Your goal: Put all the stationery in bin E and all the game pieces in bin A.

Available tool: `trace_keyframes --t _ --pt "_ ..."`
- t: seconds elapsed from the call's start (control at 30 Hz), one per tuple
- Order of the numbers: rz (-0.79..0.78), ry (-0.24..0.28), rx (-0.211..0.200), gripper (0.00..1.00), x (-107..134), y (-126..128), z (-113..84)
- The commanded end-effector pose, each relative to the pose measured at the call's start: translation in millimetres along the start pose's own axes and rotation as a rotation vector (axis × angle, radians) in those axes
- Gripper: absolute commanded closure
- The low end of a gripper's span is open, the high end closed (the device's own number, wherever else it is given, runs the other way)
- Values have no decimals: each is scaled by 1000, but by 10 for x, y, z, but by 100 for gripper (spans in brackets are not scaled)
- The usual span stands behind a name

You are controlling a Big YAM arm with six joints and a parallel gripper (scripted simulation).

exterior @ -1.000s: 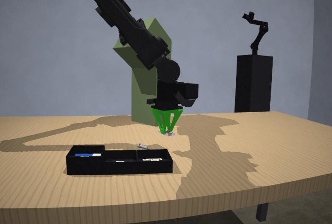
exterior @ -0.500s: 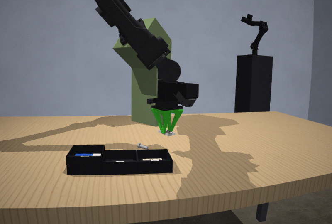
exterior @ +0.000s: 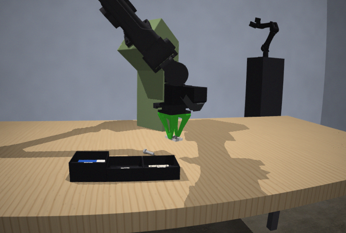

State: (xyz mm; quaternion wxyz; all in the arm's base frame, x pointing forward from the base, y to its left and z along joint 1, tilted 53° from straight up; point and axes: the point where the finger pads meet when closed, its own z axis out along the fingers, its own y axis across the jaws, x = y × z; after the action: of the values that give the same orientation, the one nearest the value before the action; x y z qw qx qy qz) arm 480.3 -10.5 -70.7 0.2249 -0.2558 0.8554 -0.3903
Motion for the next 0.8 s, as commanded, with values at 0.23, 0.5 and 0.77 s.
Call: trace_keyframes --t 0.23,0.5,0.77 --pt "-12 0 -15 79 -13 133 -41" --pt "-13 -1 -15 79 -17 139 -47" --pt "-14 -2 -15 79 -22 142 -50"
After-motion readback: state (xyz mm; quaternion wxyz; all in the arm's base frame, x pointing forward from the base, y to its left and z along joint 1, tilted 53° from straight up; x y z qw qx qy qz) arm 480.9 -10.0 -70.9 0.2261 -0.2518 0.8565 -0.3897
